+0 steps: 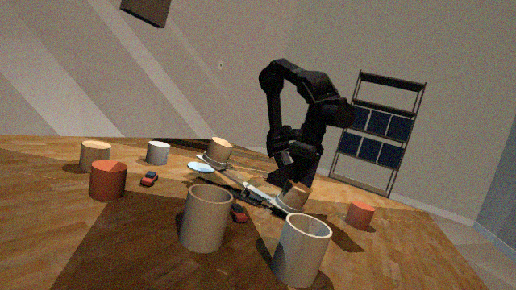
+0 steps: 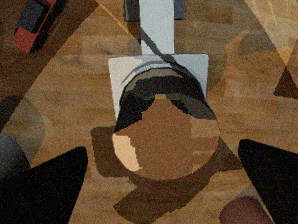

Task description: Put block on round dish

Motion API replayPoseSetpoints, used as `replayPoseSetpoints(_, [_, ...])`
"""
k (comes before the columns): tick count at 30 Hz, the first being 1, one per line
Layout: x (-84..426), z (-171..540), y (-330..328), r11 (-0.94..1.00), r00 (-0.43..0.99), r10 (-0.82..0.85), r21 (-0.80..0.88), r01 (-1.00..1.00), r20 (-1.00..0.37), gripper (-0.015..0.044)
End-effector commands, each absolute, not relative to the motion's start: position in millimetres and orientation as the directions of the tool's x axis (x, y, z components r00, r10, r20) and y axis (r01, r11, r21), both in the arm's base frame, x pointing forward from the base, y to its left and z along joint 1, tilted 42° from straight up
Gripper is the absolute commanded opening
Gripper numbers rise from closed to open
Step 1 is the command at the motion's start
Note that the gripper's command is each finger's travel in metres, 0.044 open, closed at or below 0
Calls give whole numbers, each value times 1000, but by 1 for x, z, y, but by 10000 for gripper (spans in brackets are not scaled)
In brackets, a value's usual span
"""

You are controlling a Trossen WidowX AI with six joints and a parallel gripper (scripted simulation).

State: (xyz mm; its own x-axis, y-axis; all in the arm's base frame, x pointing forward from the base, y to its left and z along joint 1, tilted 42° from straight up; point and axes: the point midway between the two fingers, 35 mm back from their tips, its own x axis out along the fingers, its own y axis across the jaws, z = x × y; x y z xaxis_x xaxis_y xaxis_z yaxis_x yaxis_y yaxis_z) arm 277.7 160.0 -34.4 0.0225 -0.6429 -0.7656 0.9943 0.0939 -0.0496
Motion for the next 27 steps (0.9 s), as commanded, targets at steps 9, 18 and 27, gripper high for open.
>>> replayPoseSetpoints(9, [277, -52, 144, 99, 15, -653, -65, 993, -757, 440])
replayPoseSetpoints(18, [277, -63, 134, 99, 15, -654, -65, 993, -757, 440])
replayPoseSetpoints(27, [277, -73, 124, 98, 16, -655, -64, 993, -756, 440])
